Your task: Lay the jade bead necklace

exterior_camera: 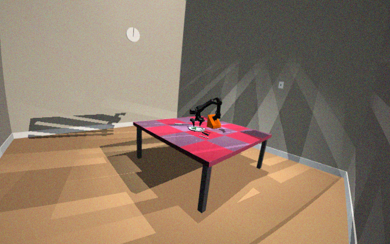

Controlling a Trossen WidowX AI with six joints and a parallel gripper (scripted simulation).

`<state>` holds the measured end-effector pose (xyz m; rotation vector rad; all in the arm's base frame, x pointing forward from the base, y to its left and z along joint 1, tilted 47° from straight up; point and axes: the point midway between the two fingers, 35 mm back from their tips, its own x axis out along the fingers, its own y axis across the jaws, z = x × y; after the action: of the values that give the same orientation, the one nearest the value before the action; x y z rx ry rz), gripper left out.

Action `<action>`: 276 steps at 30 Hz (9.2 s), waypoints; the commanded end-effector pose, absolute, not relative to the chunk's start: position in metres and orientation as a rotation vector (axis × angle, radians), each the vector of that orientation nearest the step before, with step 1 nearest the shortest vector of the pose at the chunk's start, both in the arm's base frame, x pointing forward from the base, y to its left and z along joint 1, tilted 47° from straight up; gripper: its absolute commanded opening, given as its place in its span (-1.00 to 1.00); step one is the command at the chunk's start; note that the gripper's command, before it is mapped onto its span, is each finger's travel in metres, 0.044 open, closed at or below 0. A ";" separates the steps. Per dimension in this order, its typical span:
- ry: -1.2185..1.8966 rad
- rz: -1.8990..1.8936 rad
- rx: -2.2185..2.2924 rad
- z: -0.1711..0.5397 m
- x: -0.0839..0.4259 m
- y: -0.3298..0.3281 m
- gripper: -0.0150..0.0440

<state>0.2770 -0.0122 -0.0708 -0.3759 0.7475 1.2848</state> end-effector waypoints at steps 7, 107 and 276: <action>0.746 1.286 -0.377 -0.069 0.277 -0.015 1.00; 1.596 0.078 1.223 -0.018 0.376 -0.016 -0.08; 1.549 0.233 1.066 -0.007 0.376 -0.013 -0.07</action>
<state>0.3770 -0.0129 -0.0074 1.0818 1.5492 0.2247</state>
